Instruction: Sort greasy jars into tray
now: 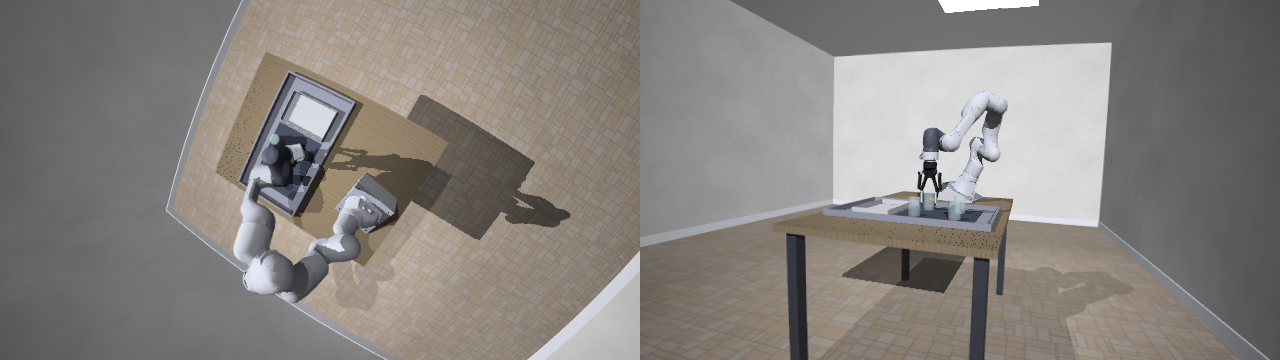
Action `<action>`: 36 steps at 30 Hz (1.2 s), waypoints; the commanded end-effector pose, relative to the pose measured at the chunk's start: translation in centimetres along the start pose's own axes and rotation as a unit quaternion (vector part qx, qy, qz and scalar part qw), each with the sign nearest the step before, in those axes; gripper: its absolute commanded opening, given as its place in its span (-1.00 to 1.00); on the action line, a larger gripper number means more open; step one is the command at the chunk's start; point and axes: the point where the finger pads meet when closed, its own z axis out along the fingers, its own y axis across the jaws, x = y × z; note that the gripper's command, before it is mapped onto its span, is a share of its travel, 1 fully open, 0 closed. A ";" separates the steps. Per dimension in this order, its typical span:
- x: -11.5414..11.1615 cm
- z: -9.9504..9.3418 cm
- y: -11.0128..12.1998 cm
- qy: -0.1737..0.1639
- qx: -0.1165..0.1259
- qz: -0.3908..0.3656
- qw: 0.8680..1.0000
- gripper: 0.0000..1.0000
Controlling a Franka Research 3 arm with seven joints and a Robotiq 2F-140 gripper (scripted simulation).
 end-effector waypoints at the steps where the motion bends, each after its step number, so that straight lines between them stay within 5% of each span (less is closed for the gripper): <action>1: 0.0 0.1 0.0 -0.001 0.000 -0.001 1.000 -0.05; 36: 0.0 0.1 0.0 -0.001 0.000 -0.001 1.000 -0.17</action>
